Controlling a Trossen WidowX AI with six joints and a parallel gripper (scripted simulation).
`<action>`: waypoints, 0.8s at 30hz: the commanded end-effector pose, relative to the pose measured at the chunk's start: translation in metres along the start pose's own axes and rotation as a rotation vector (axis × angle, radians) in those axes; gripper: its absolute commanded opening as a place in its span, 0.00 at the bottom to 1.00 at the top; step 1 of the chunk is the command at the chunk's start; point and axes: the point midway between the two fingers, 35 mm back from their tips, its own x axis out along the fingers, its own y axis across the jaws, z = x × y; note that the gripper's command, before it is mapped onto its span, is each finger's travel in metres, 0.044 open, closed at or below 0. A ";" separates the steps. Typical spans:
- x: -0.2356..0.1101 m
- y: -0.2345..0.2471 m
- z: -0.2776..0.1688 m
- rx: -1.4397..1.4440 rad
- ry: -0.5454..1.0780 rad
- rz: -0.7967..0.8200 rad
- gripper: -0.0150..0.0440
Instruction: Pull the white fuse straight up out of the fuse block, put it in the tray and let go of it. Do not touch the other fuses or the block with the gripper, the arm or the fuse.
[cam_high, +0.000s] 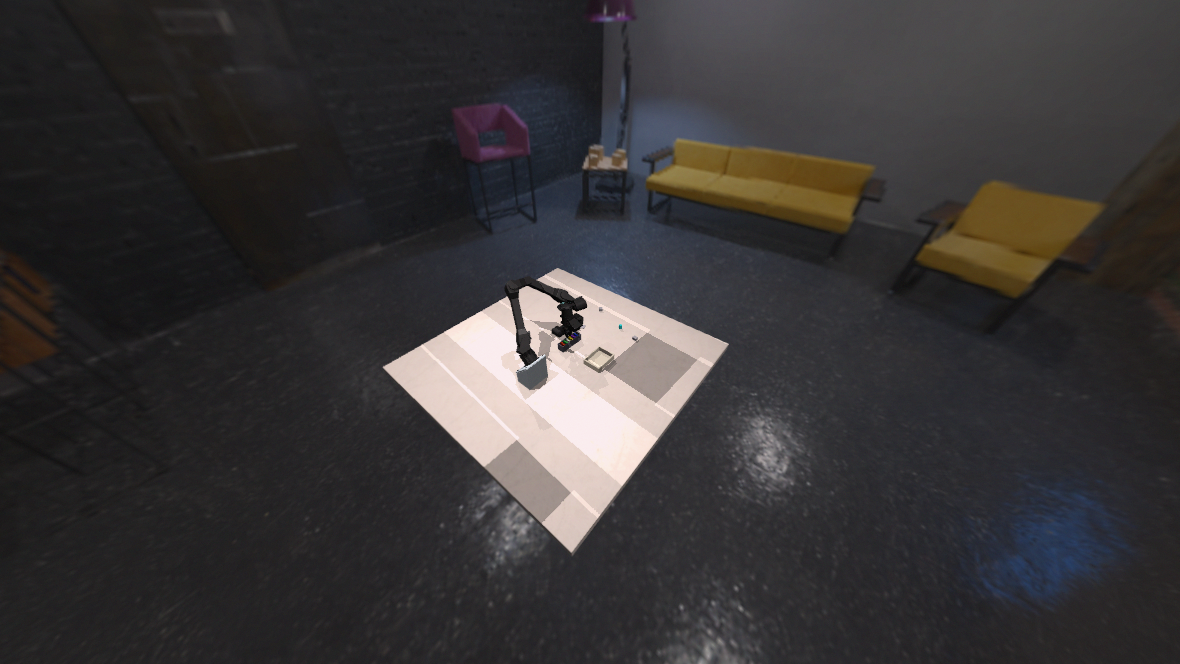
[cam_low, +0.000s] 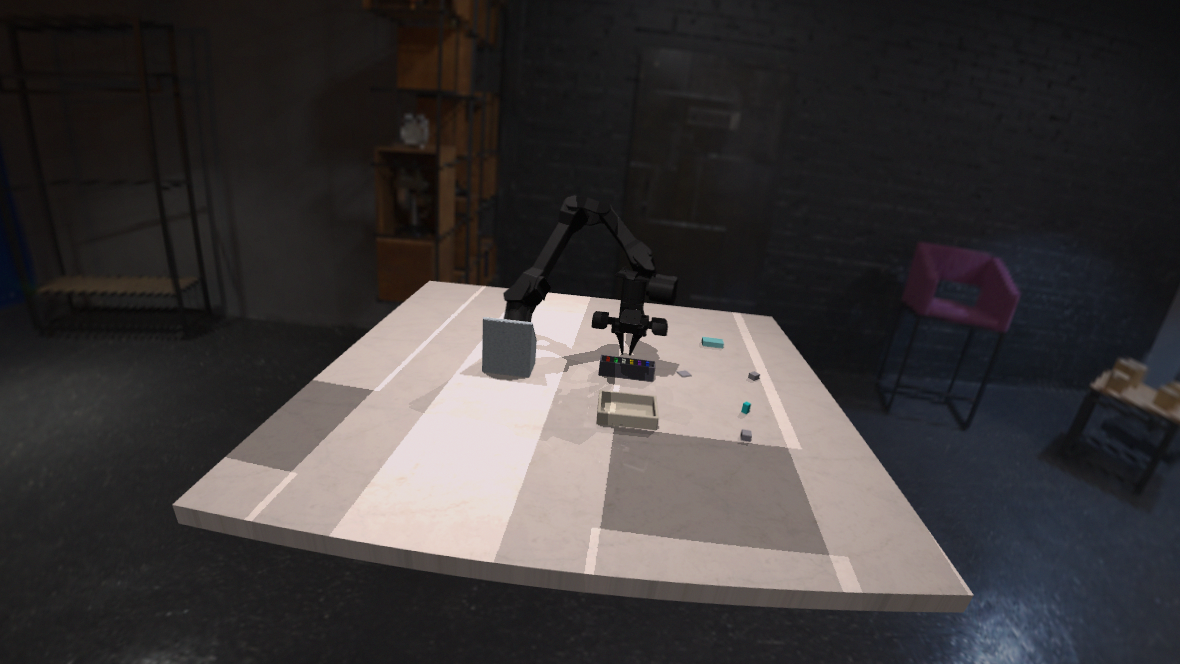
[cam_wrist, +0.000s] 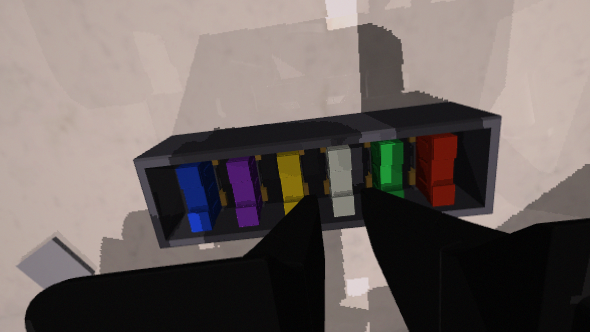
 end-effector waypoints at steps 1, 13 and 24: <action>0.006 -0.003 0.000 0.011 0.006 -0.007 0.38; 0.015 -0.003 -0.001 0.011 0.007 -0.007 0.38; 0.015 -0.003 -0.001 0.011 0.007 -0.007 0.38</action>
